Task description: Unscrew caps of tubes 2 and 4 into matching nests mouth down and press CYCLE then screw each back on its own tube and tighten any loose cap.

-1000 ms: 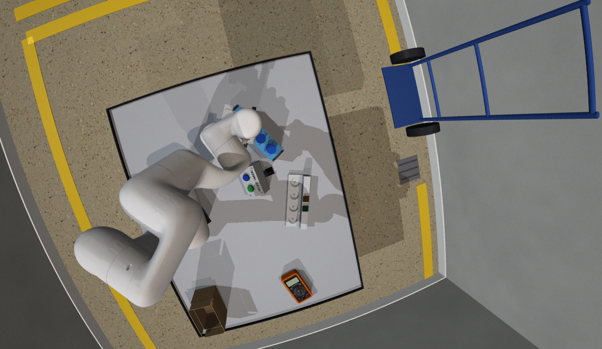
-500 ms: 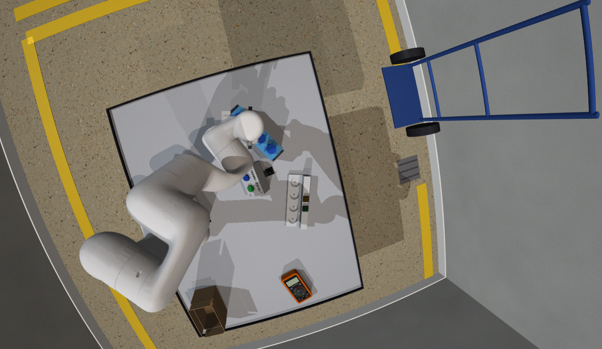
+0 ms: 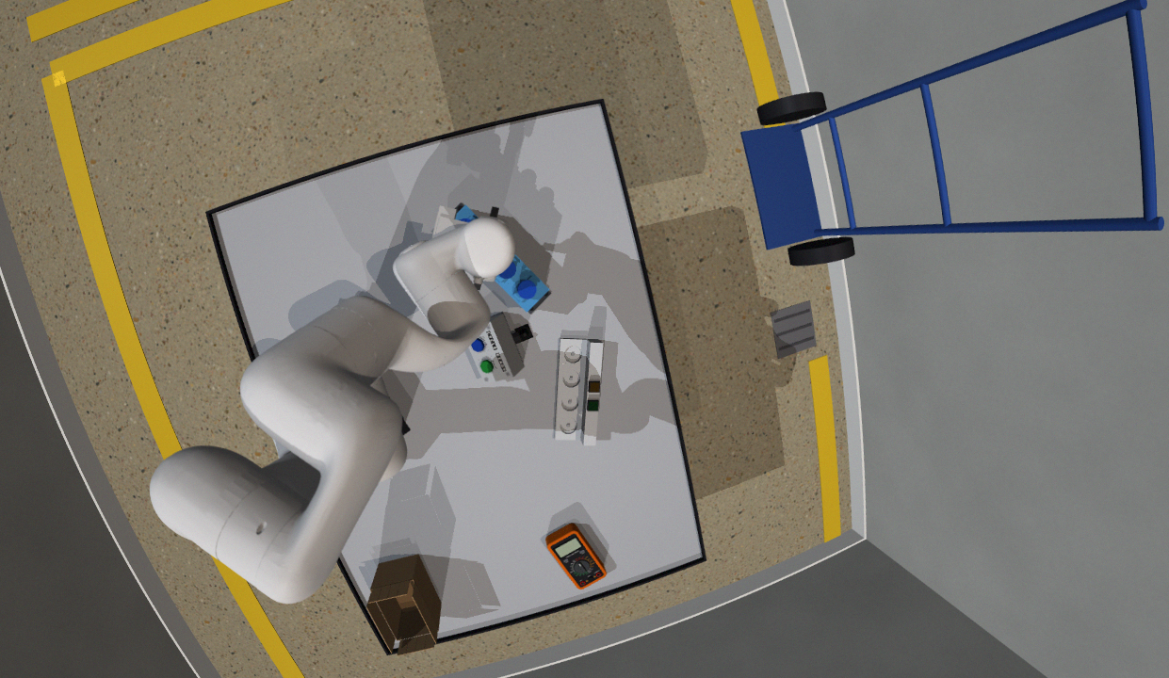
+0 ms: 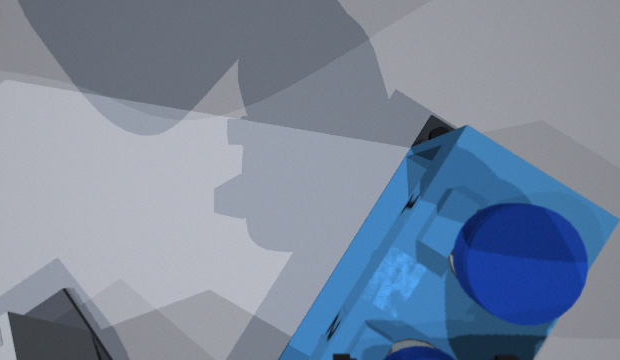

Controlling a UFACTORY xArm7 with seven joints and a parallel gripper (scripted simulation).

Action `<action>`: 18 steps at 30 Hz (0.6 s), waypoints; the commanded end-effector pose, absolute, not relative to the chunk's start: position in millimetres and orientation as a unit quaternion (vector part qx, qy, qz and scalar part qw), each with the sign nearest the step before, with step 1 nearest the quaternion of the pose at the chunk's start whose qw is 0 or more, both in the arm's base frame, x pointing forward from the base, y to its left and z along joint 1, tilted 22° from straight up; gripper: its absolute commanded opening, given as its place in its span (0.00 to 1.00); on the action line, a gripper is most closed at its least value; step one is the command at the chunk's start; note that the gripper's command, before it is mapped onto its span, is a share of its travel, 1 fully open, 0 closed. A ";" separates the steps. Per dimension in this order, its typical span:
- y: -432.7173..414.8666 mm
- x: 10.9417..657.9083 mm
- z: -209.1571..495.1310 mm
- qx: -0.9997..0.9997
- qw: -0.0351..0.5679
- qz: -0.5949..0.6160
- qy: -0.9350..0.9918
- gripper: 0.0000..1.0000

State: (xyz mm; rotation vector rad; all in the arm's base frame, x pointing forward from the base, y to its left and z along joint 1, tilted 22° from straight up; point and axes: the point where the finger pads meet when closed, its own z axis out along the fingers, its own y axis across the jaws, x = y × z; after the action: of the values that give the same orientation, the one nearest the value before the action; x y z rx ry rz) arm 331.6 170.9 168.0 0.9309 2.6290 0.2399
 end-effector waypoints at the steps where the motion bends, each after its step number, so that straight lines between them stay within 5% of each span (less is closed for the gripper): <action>1: 171.5 332.2 169.1 0.454 0.162 0.103 0.870 0.46; 18: 171.5 332.2 169.0 0.713 0.119 0.151 0.675 0.46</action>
State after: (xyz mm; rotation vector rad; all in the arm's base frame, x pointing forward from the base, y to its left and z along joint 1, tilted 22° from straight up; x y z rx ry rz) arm 331.6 170.9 167.7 1.8194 2.2004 0.4236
